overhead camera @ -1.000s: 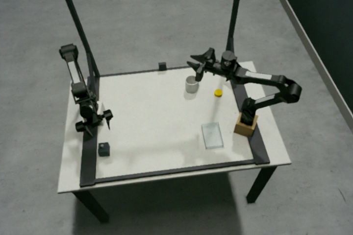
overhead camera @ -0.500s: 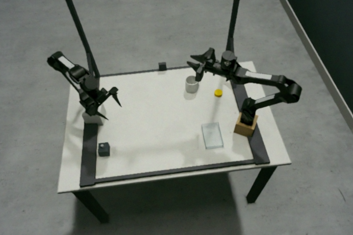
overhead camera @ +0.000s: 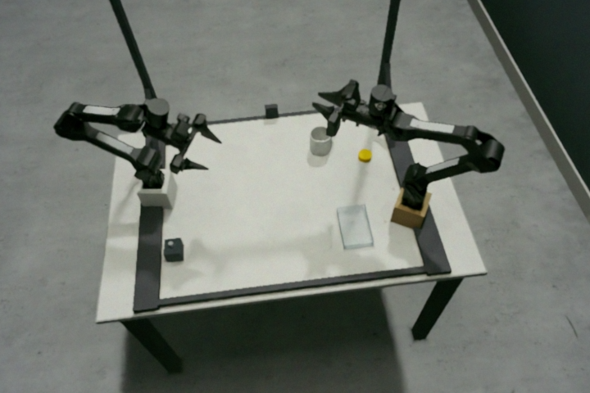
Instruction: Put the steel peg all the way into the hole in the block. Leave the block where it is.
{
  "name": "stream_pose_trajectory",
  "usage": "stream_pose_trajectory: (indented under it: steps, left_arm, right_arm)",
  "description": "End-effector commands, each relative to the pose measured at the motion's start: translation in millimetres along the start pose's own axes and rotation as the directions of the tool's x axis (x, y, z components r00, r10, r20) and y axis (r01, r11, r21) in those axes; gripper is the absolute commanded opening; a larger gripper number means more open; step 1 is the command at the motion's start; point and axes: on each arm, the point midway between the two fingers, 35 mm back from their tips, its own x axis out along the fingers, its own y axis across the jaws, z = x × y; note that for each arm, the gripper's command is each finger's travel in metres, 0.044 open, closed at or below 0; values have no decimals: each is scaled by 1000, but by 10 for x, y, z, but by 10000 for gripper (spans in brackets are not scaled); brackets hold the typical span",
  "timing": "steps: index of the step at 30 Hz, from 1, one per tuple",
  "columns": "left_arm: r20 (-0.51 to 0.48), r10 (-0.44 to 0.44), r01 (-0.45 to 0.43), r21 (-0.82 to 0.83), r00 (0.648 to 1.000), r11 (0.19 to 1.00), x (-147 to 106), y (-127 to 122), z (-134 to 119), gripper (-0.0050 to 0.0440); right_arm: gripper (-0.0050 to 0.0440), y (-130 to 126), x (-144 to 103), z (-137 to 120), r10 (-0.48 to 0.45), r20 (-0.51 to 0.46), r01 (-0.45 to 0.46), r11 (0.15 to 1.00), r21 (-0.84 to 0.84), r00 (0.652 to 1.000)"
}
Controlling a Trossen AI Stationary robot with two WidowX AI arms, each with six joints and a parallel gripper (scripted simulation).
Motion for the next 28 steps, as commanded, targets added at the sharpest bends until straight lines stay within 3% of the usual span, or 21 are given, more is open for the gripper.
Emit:
stream_pose_trajectory:
  steps: [1, 8, 13, 18, 28]
  left_arm:
    - [19, 1, -1, 1, 1000, 1000, -13, -1, 71, 200]
    - [19, 1, -1, 1, 1000, 1000, -13, -1, 71, 200]
    - [19, 1, -1, 1, 1000, 1000, -13, -1, 71, 200]
    - [19, 1, -1, 1, 1000, 1000, -13, -1, 71, 200]
    - [19, 1, -1, 1, 1000, 1000, -13, -1, 71, 200]
  right_arm:
    - [440, 359, 117, 246, 99, 79, -91, 991, -93, 992]
    - [440, 767, 278, 475, 249, 151, -215, 954, -210, 957]
    - [440, 891, 308, 620, 296, 203, -246, 939, -240, 933]
    - [440, 1067, 287, 939, 366, 329, -280, 918, -281, 871]
    - [440, 1090, 295, 970, 375, 338, -284, 914, -289, 863]
